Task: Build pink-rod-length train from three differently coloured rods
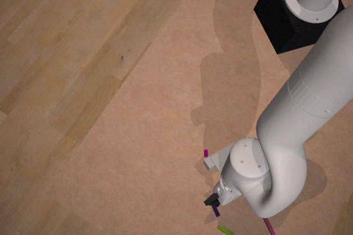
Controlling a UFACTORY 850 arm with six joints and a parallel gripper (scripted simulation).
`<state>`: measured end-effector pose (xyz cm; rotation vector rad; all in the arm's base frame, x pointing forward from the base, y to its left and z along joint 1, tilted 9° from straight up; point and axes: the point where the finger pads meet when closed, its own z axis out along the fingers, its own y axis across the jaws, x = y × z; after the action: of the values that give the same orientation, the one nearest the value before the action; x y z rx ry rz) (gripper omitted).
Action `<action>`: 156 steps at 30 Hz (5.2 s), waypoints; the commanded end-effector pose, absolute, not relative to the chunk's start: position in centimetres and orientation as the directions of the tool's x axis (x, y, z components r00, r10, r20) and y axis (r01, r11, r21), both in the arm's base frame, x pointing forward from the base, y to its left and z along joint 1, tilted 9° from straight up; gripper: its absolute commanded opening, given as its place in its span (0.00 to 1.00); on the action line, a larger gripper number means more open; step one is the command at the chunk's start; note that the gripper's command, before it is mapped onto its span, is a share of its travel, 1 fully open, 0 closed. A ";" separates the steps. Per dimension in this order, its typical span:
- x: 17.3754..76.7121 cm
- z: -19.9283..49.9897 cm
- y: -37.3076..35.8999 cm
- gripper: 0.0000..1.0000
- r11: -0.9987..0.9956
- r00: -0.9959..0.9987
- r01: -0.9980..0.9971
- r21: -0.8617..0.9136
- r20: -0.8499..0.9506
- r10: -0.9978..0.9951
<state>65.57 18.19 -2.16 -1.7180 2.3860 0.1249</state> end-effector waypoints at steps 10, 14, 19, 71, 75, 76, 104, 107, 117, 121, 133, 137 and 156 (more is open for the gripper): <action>69.7 -2.6 17.7 0.24 0.431 -0.424 -0.902 -0.014 -0.148 -0.893; 69.7 -2.6 17.7 0.24 0.431 -0.424 -0.902 -0.014 -0.148 -0.893; 69.7 -2.6 17.7 0.24 0.431 -0.424 -0.902 -0.014 -0.148 -0.893; 69.9 -5.1 18.0 0.24 0.431 -0.424 -0.902 -0.014 -0.148 -0.893; 69.9 -5.4 18.1 0.24 0.431 -0.424 -0.902 -0.014 -0.148 -0.893; 69.9 -5.6 18.1 0.24 0.431 -0.424 -0.902 -0.014 -0.148 -0.893; 70.1 -7.8 18.4 0.24 0.431 -0.424 -0.902 -0.014 -0.148 -0.893; 70.1 -7.8 18.4 0.24 0.431 -0.424 -0.902 -0.014 -0.148 -0.893; 70.1 -7.8 18.4 0.24 0.431 -0.424 -0.902 -0.014 -0.148 -0.893; 70.1 -7.8 18.4 0.24 0.431 -0.424 -0.902 -0.014 -0.148 -0.893; 70.1 -7.8 18.4 0.24 0.431 -0.424 -0.902 -0.014 -0.148 -0.893; 70.1 -7.8 18.4 0.24 0.431 -0.424 -0.902 -0.014 -0.148 -0.893; 70.2 -7.8 18.4 0.24 0.431 -0.424 -0.902 -0.014 -0.148 -0.893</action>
<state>70.07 18.38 -7.91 -1.6067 2.5442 0.1034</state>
